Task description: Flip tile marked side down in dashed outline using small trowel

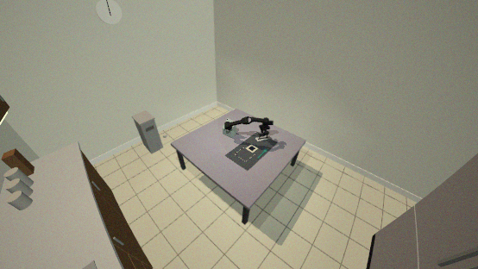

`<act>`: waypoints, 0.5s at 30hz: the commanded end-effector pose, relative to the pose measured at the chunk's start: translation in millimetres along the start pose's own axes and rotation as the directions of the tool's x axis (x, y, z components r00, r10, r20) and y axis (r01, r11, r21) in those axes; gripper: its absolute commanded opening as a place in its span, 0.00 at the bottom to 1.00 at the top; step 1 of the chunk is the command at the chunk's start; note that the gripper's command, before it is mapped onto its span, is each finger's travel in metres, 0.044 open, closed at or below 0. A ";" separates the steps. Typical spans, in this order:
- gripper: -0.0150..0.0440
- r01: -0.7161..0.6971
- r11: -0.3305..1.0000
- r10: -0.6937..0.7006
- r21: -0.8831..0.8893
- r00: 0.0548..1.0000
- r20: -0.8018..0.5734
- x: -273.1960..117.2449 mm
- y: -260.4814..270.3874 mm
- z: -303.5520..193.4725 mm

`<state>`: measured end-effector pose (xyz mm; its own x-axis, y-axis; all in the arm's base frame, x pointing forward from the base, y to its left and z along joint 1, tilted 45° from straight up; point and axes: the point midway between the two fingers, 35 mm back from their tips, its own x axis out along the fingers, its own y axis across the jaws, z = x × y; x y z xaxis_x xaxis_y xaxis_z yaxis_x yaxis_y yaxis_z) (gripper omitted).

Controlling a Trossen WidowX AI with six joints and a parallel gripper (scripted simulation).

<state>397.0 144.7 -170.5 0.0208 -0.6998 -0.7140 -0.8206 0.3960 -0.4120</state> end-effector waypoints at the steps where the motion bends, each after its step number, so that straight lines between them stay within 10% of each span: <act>1: 0.71 0.001 1.000 -0.001 -0.007 1.000 -0.001 -0.4 0.1 -0.2; 15: 0.71 0.000 0.998 -0.002 0.058 0.999 0.034 -46.8 -0.6 2.2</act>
<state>396.5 160.2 -153.4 0.0191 -0.6954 -0.7184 -0.8025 0.4179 -0.4259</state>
